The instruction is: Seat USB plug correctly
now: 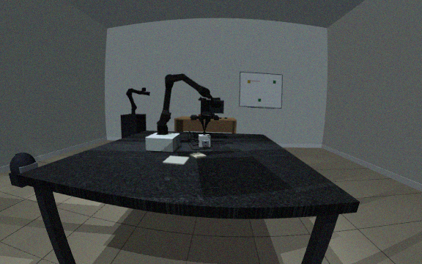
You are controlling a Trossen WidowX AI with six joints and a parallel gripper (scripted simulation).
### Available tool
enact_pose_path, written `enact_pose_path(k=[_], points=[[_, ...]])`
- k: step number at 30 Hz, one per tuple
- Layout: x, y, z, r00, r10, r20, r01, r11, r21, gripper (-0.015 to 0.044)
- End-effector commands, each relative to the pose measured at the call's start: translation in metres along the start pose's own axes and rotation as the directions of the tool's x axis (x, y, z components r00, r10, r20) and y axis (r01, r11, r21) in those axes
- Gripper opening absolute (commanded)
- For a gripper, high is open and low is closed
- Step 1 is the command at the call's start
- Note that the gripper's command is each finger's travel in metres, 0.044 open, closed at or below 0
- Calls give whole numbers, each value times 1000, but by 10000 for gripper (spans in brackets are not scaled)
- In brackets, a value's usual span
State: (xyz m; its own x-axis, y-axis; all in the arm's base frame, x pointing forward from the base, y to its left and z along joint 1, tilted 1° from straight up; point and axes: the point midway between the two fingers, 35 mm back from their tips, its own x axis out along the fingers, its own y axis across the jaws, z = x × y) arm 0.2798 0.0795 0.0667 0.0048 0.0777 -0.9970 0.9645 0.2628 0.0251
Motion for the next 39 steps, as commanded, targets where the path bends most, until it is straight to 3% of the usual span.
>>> enact_pose_path(k=[1,39], points=[[1,0,0,1000,-2,-2,2,1000,-6,0],[6,0,0,1000,-2,-2,2,1000,-6,0]])
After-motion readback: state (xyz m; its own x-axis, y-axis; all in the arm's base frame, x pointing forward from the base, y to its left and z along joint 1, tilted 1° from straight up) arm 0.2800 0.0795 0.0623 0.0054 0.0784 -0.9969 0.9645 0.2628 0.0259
